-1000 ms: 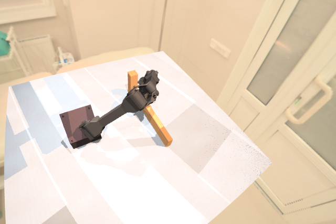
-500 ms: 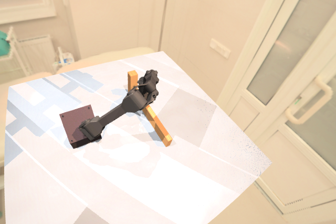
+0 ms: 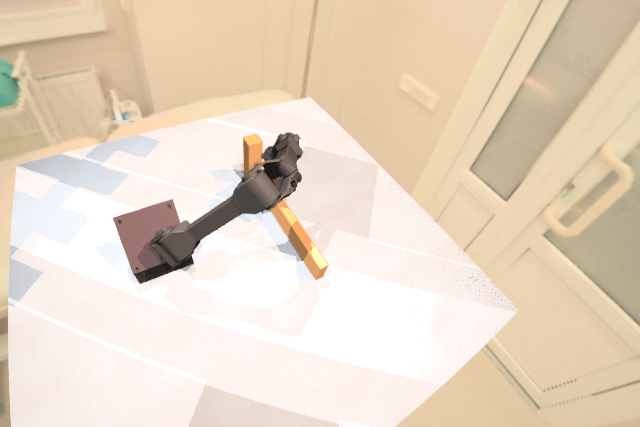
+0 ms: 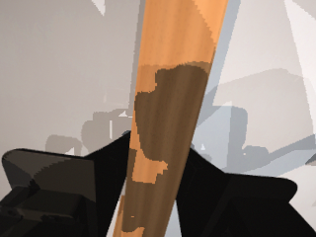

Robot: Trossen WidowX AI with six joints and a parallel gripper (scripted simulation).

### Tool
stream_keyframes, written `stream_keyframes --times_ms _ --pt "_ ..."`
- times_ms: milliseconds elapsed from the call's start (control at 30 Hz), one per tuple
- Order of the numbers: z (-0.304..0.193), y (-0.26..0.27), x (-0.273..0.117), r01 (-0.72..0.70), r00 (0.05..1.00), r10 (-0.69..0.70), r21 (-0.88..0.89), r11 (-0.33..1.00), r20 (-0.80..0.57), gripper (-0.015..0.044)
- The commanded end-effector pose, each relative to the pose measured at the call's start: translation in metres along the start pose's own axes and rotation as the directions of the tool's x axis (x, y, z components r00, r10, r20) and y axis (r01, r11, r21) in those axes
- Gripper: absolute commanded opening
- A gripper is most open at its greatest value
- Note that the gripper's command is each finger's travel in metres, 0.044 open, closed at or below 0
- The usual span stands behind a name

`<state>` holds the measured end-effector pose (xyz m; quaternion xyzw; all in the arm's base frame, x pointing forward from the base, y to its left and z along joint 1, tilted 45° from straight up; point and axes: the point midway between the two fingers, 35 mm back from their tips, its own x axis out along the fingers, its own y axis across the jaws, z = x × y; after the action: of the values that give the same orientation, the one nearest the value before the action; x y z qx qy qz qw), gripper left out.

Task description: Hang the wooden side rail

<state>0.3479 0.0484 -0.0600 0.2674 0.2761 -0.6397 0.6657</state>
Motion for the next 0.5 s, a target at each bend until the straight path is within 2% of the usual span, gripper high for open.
stream_keyframes --times_ms 0,467 --pt "-0.0037 0.0025 -0.0057 -0.013 1.000 0.013 0.003 1.000 -0.008 0.0000" --pt "-0.0048 0.0037 -0.0066 -0.013 1.000 0.013 0.003 1.000 -0.008 0.0000"
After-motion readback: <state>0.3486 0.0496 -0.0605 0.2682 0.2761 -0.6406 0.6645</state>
